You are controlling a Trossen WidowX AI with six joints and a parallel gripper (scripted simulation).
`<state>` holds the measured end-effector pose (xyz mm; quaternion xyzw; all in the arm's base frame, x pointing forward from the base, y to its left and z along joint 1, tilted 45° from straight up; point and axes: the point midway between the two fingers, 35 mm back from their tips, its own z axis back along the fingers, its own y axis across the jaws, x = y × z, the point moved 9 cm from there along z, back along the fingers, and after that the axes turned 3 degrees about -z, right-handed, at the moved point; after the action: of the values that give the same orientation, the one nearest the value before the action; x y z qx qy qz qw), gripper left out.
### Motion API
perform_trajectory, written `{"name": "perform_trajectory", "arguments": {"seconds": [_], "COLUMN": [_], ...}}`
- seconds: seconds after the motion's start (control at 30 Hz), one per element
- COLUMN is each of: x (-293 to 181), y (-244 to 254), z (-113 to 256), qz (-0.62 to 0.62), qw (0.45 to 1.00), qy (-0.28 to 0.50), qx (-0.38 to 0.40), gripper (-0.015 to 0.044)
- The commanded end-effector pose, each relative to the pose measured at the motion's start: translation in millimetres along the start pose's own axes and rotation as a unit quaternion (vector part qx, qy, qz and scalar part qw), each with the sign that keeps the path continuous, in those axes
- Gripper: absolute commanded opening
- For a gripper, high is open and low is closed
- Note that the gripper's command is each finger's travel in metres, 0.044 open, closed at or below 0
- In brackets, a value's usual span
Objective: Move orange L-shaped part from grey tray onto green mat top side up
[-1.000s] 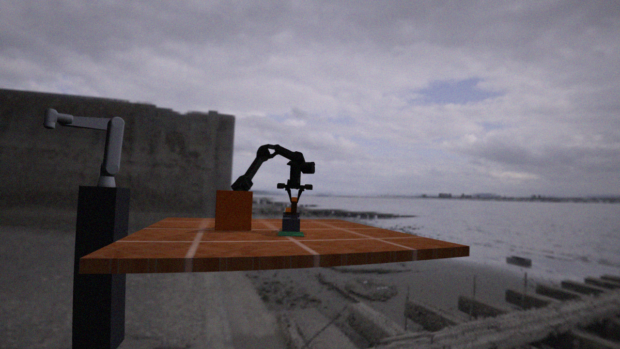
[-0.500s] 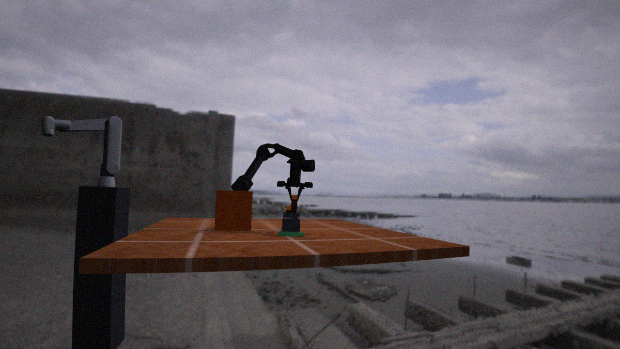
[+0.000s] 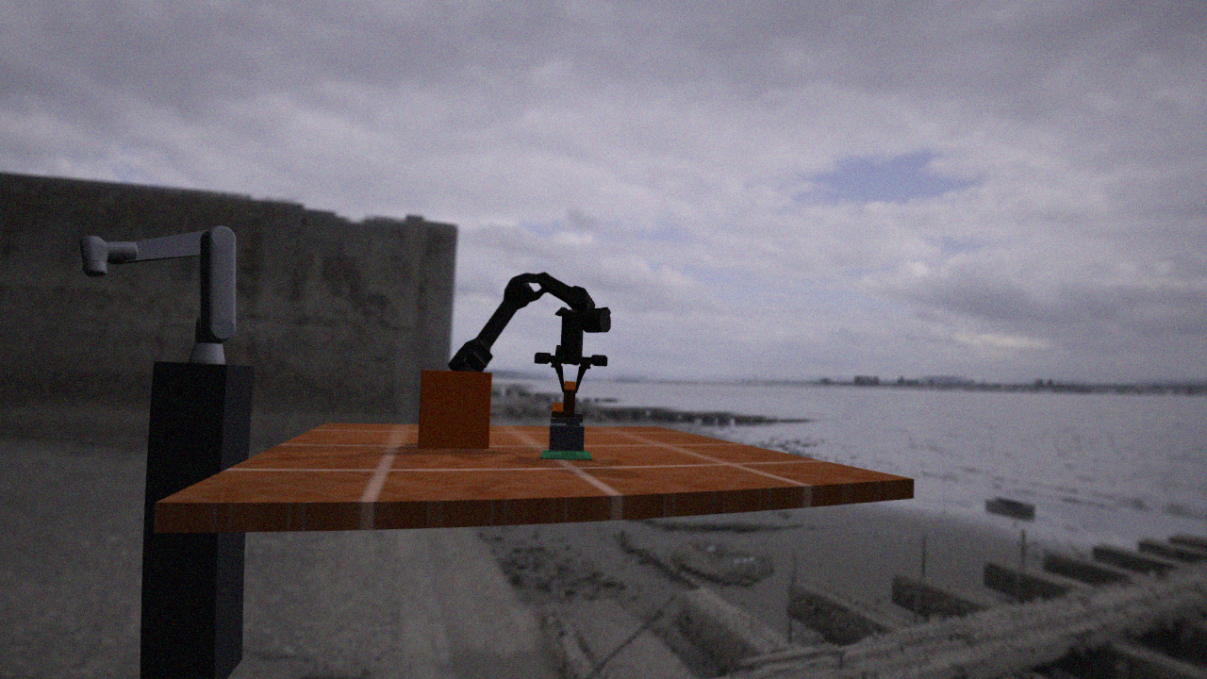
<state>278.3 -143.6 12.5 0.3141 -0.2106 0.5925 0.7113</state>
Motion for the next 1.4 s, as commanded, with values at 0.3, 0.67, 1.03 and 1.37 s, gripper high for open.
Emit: {"name": "perform_trajectory", "arguments": {"seconds": [0.3,0.67,1.03,1.37], "x": [-63.4,-91.2,-91.4,-91.5], "y": [0.0,-1.0,-1.4,-1.6], "z": [3.6,2.7,-13.7,-29.3], "qz": [0.004,0.004,0.004,0.004], "qw": [1.0,1.0,1.0,1.0], "qy": [0.006,0.007,0.007,0.006], "qx": [-0.005,-0.005,-0.005,-0.005], "gripper": [0.0,0.0,0.0,0.0]}}
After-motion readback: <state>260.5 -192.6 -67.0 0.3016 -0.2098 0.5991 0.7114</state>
